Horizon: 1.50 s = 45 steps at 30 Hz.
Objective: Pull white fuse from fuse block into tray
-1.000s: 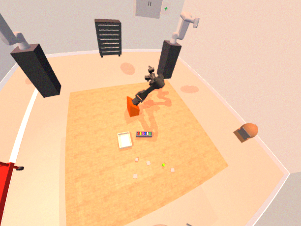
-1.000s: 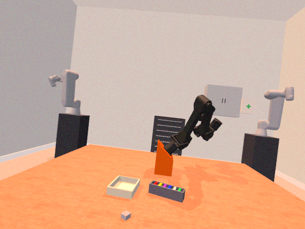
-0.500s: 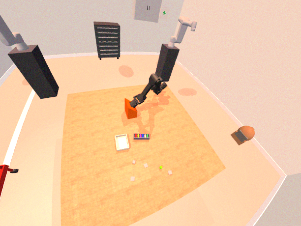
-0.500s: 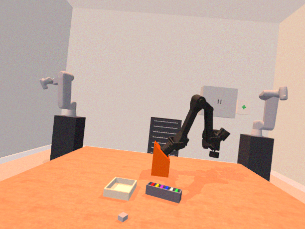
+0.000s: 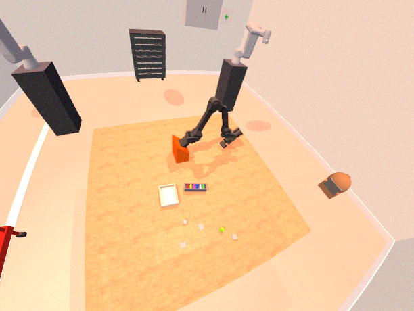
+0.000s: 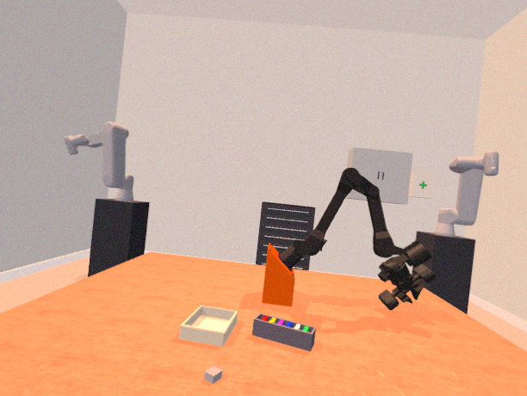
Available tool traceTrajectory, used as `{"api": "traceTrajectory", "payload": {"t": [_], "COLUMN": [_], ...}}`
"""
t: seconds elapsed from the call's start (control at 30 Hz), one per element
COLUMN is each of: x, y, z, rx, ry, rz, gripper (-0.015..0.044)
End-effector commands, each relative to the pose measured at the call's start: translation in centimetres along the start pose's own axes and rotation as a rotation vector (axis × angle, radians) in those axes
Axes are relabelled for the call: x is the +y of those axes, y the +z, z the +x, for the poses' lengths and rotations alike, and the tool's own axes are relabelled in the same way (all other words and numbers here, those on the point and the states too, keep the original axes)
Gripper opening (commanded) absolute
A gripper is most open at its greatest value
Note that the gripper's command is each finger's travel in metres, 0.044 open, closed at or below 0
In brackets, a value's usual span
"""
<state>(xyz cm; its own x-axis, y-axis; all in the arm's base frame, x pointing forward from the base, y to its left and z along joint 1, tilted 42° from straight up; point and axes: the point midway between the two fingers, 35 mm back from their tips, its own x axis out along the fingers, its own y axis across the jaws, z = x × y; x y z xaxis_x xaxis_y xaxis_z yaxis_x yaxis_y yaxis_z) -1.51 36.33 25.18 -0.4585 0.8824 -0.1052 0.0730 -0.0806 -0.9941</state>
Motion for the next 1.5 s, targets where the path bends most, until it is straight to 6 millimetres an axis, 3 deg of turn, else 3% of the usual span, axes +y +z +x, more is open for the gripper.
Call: {"api": "traceTrajectory", "payload": {"t": [0.0, 0.17, 0.3, 0.5, 0.77, 0.87, 0.97, 1.1, 1.13, 1.3, 1.47], "x": [1.6, 3.9, 6.5, 11.6, 18.5, 20.8, 22.3, 25.0, 25.5, 28.0, 28.1], "y": [-5.8, -12.8, -17.1, -20.6, -21.2, -20.3, -19.4, -17.0, -16.4, -13.0, -12.9], "z": [-2.2, -7.0, -11.7, -18.5, -28.2, -31.7, -34.6, -38.8, -39.5, -42.5, -42.6], "rx": [0.177, 0.419, 0.599, 0.818, 1.089, 1.17, 1.233, 1.291, -1.261, -0.874, -0.857], "ry": [0.057, 0.09, 0.093, 0.056, -0.151, -0.285, -0.399, -0.634, 0.672, 0.744, 0.746], "rz": [0.185, 0.446, 0.703, 1.179, 1.937, 2.231, 2.407, 2.745, -2.756, -2.39, -2.373], "gripper": [0.0074, 0.0074, 0.0074, 0.0074, 0.0074, 0.0074, 0.0074, 0.0074, 0.0074, 0.0074, 0.0074]}}
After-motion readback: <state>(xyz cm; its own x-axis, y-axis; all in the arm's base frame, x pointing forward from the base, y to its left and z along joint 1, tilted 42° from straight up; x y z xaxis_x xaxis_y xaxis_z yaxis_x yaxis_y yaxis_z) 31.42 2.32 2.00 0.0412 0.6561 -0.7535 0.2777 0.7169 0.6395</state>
